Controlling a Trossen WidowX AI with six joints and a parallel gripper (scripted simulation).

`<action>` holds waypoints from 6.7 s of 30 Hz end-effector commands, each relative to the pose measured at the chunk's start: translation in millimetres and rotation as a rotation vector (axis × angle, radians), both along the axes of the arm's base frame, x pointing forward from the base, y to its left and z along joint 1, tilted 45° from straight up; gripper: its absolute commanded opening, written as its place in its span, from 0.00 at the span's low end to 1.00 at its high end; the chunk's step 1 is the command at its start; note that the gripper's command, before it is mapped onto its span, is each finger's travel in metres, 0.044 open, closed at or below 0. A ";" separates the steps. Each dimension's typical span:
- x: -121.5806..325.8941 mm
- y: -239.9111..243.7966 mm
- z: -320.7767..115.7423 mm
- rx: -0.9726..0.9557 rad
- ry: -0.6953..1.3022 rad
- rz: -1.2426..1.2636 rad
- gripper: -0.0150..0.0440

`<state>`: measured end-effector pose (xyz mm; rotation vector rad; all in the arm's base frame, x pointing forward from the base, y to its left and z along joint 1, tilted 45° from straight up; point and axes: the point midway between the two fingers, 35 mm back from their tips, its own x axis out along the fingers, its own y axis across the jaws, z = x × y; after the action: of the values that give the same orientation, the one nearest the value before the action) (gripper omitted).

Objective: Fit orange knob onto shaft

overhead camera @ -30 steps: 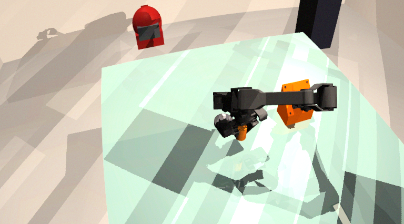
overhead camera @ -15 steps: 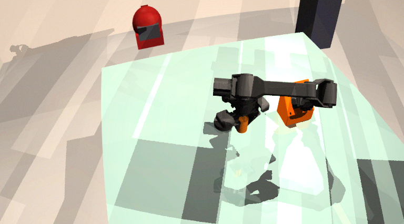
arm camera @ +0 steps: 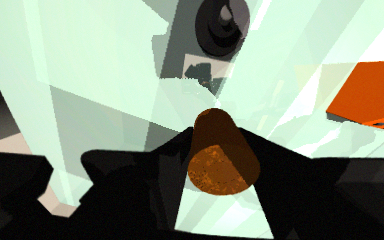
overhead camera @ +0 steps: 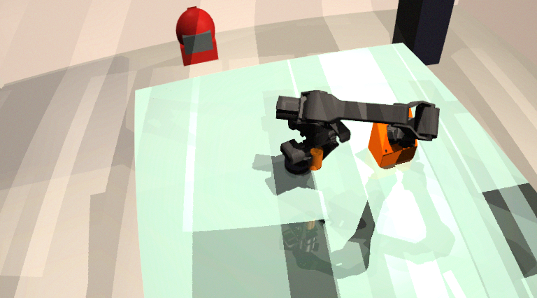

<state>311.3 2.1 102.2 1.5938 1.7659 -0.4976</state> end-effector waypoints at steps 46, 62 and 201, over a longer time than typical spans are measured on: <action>11.5 -54.9 -115.3 -0.003 0.066 -0.066 0.25; 10.4 -59.1 -119.6 -0.004 0.378 -0.381 0.25; 11.5 -34.6 -136.4 -0.006 1.592 -1.609 0.25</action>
<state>322.3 -33.2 -34.3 2.5102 0.5041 -3.0411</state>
